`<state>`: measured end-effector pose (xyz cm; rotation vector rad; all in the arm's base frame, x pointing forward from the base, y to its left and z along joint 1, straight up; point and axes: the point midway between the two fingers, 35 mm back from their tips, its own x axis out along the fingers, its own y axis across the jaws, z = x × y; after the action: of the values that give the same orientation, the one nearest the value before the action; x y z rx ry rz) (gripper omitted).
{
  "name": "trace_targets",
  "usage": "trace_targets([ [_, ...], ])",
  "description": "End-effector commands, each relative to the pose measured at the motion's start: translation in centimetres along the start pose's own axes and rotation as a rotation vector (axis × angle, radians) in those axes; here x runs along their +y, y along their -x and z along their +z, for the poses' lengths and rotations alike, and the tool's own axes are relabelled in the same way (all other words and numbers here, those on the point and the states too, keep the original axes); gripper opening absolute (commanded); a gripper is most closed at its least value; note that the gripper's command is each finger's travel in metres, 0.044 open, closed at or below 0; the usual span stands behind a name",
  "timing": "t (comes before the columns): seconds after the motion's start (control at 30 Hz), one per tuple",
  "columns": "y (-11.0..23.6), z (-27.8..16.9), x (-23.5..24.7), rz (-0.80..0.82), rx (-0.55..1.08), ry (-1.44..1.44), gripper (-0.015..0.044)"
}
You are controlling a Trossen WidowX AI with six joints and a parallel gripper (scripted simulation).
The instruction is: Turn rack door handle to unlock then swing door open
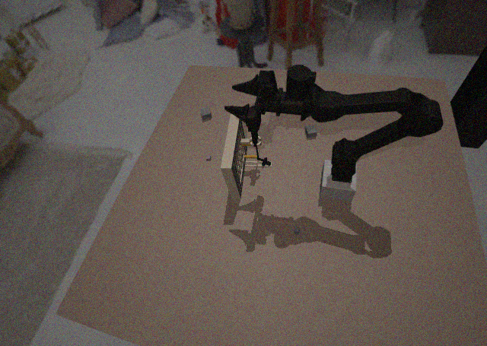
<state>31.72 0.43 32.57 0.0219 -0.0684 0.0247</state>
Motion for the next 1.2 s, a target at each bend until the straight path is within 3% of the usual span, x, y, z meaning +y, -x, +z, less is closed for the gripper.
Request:
trace_targets([
  [0.0,-0.1,0.0,0.0,-0.001,0.005,0.001,0.0374],
  [0.13,-1.0,-1.0,-0.4,-0.014,0.095,0.019,0.0292],
  [0.63,-3.7,-5.9,-2.6,-0.049,0.506,0.091,0.0292],
  [1.17,-3.4,-10.4,-4.6,-0.042,0.946,0.128,0.0292],
])
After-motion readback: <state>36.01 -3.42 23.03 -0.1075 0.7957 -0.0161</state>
